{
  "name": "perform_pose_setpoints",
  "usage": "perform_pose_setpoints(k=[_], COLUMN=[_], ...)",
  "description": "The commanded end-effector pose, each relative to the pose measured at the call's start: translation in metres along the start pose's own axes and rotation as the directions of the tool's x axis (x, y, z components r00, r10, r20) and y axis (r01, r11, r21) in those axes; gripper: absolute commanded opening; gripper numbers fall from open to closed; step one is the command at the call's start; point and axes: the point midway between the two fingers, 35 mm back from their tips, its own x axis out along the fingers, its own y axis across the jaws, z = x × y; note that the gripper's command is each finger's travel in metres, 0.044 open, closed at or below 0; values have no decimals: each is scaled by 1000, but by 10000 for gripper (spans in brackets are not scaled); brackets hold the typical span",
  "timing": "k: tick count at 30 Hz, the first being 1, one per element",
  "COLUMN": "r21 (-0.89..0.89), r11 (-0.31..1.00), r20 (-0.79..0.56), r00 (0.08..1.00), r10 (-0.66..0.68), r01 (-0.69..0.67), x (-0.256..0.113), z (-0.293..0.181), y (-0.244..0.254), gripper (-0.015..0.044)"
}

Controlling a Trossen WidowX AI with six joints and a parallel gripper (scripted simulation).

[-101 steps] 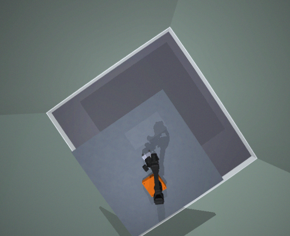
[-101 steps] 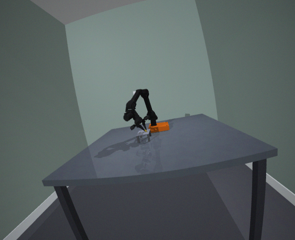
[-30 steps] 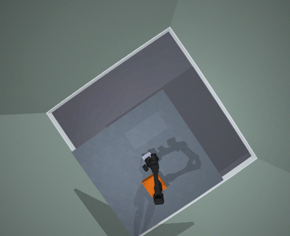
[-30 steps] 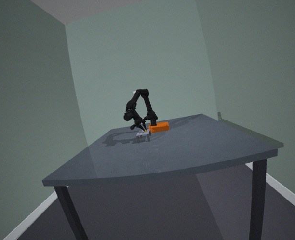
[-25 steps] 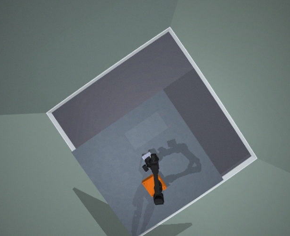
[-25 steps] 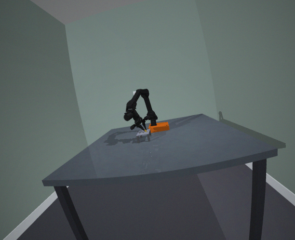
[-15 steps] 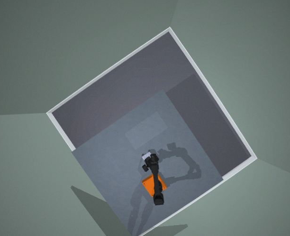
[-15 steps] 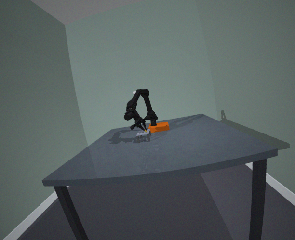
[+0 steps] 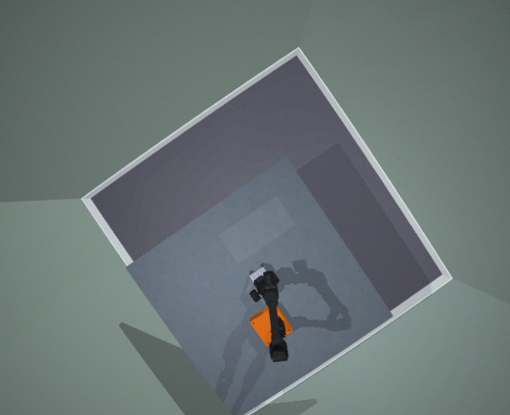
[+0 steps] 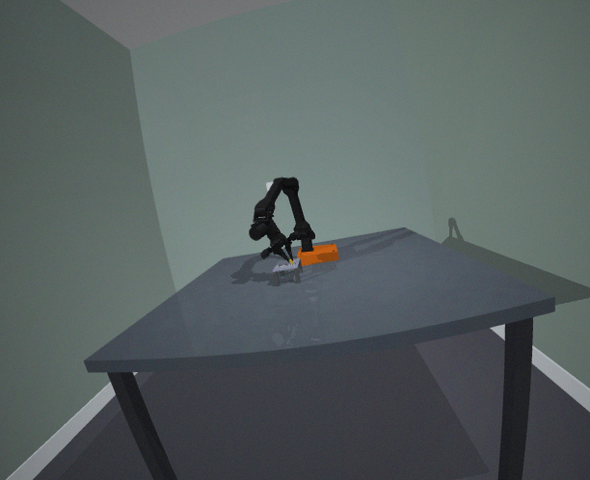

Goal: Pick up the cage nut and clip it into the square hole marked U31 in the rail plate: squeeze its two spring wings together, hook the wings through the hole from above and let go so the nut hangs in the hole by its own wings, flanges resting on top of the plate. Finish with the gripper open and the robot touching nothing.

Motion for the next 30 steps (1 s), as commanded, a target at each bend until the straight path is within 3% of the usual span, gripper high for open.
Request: perform_pose_setpoints(k=[1,30], r21=[1,2], r11=[1000,997], r20=[2,2], r00=[1000,997], r10=[-13,-73], r01=[13,73], x=[-1,0], z=[0,0], y=[0,2], gripper=[36,36])
